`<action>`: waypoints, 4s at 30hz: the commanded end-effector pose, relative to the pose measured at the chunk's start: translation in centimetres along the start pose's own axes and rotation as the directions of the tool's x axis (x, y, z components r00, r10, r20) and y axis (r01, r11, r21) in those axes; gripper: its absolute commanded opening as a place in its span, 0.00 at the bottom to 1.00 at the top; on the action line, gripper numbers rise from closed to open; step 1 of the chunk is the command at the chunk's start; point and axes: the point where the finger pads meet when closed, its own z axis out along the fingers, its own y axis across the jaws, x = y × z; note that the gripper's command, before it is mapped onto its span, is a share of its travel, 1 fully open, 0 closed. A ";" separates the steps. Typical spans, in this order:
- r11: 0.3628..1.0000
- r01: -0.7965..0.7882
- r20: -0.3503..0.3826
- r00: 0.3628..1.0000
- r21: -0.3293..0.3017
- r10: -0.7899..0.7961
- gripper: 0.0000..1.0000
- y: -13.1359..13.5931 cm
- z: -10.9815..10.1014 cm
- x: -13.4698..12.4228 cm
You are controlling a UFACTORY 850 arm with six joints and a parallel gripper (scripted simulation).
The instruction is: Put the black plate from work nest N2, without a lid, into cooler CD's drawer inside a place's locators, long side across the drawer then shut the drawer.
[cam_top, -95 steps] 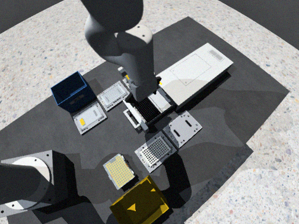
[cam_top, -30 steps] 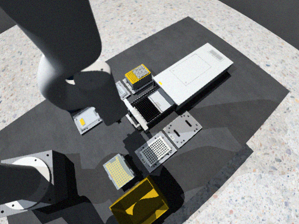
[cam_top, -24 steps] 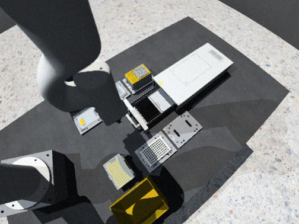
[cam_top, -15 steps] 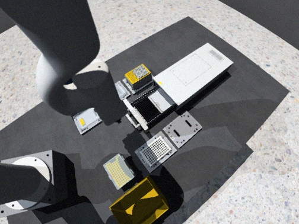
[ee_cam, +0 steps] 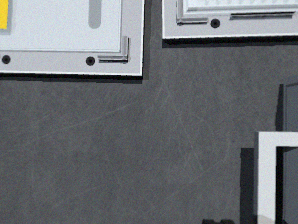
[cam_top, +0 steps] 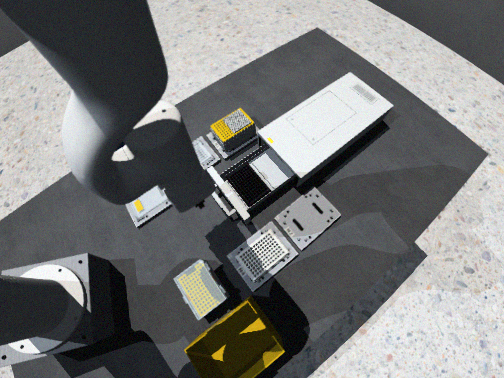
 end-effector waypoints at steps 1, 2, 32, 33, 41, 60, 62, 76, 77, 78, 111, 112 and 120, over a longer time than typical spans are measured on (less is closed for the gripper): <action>0.998 -0.002 0.002 1.000 -0.069 0.003 0.00 0.1 0.8 0.0; 0.998 -0.002 0.002 1.000 -0.069 0.003 0.00 0.1 0.9 0.0; 0.998 -0.002 0.002 1.000 -0.069 0.003 0.00 0.4 5.3 0.0; 0.998 -0.002 0.002 1.000 -0.069 0.003 0.00 0.4 5.4 0.0; 0.998 -0.002 0.002 1.000 -0.069 0.003 0.00 0.5 6.4 0.0; 0.998 -0.002 0.002 1.000 -0.069 0.003 0.00 0.6 8.6 0.0; 0.998 -0.002 0.002 1.000 -0.069 0.003 0.00 0.6 8.6 0.0; 0.998 -0.003 0.002 1.000 -0.069 0.003 0.00 0.6 8.6 0.0; 0.998 -0.003 0.002 1.000 -0.069 0.003 0.00 0.6 8.6 0.0; 0.998 -0.003 0.002 1.000 -0.069 0.003 0.00 0.6 8.6 0.0; 0.998 -0.002 0.002 1.000 -0.069 0.003 0.00 1.8 8.5 0.0; 0.998 -0.002 0.002 1.000 -0.069 0.003 0.00 1.9 8.5 0.0; 0.998 -0.002 0.002 1.000 -0.069 0.003 0.00 3.3 8.4 0.0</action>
